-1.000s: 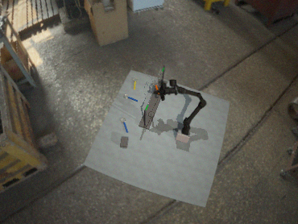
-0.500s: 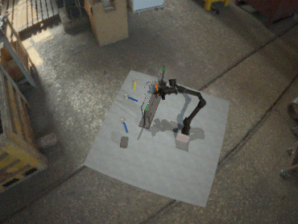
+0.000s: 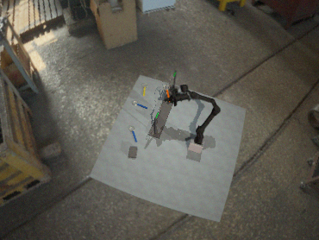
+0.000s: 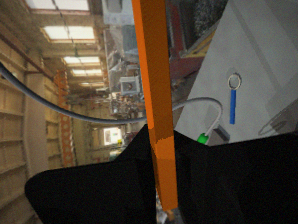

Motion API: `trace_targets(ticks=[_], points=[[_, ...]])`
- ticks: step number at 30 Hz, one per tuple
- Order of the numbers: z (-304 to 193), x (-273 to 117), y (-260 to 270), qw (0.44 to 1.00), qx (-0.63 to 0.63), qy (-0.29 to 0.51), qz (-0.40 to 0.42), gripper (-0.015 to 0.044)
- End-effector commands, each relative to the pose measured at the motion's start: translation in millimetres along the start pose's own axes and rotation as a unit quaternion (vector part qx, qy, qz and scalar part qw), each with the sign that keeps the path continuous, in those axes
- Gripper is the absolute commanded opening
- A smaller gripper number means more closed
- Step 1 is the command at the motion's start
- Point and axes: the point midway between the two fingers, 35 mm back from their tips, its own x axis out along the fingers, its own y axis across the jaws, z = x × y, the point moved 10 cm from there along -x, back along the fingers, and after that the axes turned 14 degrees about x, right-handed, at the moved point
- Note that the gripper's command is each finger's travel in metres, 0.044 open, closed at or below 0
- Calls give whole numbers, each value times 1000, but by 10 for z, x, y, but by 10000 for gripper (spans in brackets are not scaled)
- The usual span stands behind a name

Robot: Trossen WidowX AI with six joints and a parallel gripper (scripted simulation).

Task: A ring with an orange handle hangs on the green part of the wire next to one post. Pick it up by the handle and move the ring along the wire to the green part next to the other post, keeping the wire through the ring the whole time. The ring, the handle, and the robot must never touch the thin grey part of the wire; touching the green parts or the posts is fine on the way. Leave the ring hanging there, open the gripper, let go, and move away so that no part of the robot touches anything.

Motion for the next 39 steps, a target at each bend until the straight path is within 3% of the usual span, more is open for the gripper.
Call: trace_targets(ticks=[1, 39], points=[[-3, 5, 11, 999, -28, -7, -14, -150], [-80, 43, 32, 960, -244, -62, -124, -150]])
